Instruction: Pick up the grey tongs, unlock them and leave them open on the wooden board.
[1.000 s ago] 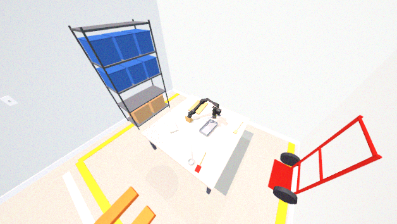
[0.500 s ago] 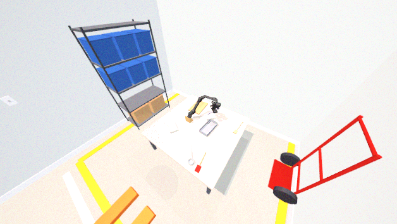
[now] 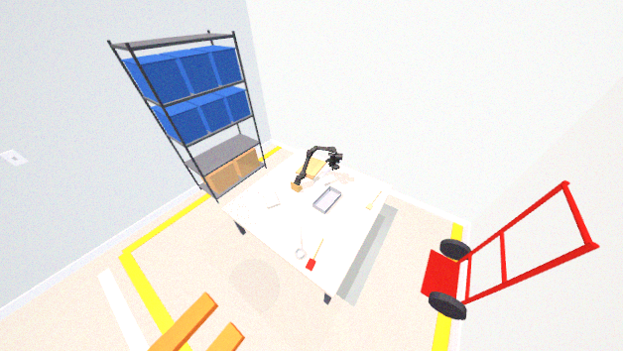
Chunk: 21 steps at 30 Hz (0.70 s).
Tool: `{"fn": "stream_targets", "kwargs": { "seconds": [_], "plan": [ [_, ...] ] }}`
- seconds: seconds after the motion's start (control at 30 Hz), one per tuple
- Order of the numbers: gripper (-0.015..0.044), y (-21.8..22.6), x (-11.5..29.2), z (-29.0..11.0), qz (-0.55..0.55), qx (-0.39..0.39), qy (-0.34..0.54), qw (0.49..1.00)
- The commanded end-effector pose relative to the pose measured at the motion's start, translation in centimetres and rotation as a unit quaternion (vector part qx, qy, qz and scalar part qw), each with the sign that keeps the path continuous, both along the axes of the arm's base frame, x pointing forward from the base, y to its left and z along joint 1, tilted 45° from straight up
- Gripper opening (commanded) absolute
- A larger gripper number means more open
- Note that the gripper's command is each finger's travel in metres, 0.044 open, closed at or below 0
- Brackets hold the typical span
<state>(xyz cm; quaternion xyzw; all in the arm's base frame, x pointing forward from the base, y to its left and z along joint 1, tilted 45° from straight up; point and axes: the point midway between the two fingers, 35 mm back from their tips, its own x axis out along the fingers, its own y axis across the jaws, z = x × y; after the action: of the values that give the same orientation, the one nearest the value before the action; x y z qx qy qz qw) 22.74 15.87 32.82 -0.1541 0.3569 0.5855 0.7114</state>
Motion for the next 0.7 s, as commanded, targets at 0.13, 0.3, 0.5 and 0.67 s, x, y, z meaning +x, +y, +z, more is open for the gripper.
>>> {"fn": "stream_targets", "kwargs": {
  "seconds": [0.13,0.3,0.5,0.67],
  "plan": [
    [-0.015,1.0,-1.4,-0.2,0.022,-0.017,-0.004,1.0],
    [-0.015,2.2,-2.8,-0.3,0.045,-0.037,-0.007,0.998],
    [-0.015,3.5,-4.4,-0.5,0.071,-0.06,-0.014,0.996],
    [-0.015,4.4,-6.0,-0.5,0.094,-0.075,-0.026,0.992]
  ]
}}
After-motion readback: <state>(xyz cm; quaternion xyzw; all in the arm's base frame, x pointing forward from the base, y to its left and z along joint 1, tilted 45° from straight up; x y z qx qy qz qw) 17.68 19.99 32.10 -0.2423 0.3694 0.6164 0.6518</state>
